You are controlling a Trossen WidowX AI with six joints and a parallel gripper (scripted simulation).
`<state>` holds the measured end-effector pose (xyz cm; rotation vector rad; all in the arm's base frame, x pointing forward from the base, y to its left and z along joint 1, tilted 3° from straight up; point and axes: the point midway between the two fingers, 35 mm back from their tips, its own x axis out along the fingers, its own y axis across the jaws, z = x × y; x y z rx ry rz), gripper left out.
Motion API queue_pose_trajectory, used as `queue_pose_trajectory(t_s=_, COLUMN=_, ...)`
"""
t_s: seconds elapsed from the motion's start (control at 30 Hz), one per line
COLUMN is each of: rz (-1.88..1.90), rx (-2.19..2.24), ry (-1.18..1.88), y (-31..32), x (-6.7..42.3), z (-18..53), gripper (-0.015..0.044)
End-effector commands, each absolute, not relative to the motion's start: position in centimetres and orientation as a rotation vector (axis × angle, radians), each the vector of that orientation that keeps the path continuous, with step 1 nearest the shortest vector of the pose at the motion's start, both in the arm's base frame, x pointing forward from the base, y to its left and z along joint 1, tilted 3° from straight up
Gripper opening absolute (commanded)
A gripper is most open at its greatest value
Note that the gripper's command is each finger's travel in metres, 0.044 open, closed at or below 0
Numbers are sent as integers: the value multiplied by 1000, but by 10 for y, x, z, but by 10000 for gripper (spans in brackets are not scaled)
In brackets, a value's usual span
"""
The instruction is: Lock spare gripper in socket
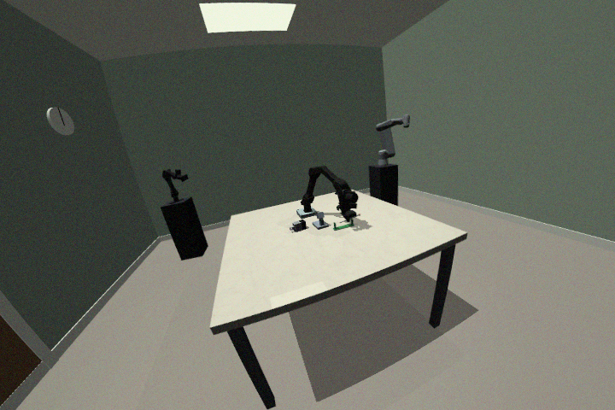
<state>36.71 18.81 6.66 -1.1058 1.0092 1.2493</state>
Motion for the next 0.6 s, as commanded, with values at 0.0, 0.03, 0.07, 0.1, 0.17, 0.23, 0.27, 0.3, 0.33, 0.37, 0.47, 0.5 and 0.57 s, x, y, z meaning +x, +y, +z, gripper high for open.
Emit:
queue_pose_trajectory(t_s=0.0, rz=1248, rx=-1106, ry=1007, y=188, x=367, z=75, gripper=0)
queue_pose_trajectory(t_s=0.03, rz=1249, rx=-1106, ry=1008, y=188, x=366, z=77, gripper=0)
queue_pose_trajectory(t_s=0.07, rz=1249, rx=-1106, ry=1009, y=188, x=366, z=79, gripper=0)
queue_pose_trajectory(t_s=0.1, rz=1250, rx=-1106, ry=1010, y=188, x=366, z=80, gripper=0)
queue_pose_trajectory(t_s=0.17, rz=1251, rx=-1105, ry=1012, y=187, x=366, z=83, gripper=0)
queue_pose_trajectory(t_s=0.23, rz=1251, rx=-1105, ry=1014, y=187, x=365, z=86, gripper=0)
queue_pose_trajectory(t_s=0.27, rz=1252, rx=-1105, ry=1014, y=187, x=365, z=86, gripper=0)
queue_pose_trajectory(t_s=0.3, rz=1252, rx=-1105, ry=1014, y=187, x=365, z=86, gripper=0)
queue_pose_trajectory(t_s=0.33, rz=1253, rx=-1104, ry=1017, y=187, x=365, z=82, gripper=0)
queue_pose_trajectory(t_s=0.37, rz=1253, rx=-1104, ry=1017, y=187, x=365, z=82, gripper=0)
queue_pose_trajectory(t_s=0.47, rz=1253, rx=-1104, ry=1017, y=187, x=365, z=82, gripper=0)
queue_pose_trajectory(t_s=0.5, rz=1253, rx=-1104, ry=1017, y=187, x=365, z=82, gripper=0)
queue_pose_trajectory(t_s=0.57, rz=1253, rx=-1105, ry=1017, y=185, x=365, z=82, gripper=0)
